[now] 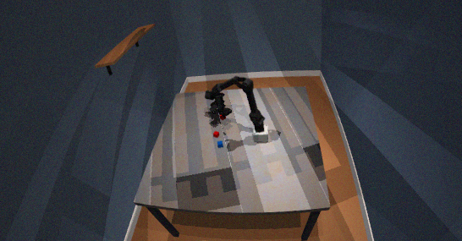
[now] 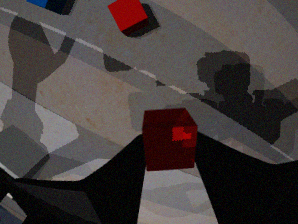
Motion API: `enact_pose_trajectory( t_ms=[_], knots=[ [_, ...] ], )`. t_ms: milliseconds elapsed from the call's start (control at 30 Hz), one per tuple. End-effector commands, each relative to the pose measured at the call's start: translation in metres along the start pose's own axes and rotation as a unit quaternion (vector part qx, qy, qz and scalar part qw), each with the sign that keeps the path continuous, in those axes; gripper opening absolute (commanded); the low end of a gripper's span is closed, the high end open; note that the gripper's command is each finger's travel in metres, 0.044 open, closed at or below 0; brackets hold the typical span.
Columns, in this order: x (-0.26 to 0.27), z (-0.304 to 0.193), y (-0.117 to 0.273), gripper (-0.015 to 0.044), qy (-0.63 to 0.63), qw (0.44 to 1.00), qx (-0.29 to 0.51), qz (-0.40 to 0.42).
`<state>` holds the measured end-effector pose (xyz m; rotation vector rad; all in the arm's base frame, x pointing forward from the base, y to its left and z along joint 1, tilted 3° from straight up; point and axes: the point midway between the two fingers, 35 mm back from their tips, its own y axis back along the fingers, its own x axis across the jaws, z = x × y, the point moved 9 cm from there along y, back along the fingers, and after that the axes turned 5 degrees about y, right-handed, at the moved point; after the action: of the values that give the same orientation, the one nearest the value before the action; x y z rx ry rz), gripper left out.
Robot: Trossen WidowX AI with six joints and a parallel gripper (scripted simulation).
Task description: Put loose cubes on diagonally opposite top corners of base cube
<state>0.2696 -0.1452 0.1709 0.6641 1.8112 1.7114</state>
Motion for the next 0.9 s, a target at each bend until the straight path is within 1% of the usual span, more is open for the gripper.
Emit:
enact_pose_trajectory(
  t_ms=[0,233,867],
  knots=[
    [0.000,0.000,0.014,0.0105,-0.001,1.000,-0.002,-0.004],
    [0.002,0.002,0.020,0.0105,0.000,1.000,-0.002,-0.004],
    [0.027,0.056,0.006,0.0105,0.033,0.999,-0.006,-0.002]
  ],
)
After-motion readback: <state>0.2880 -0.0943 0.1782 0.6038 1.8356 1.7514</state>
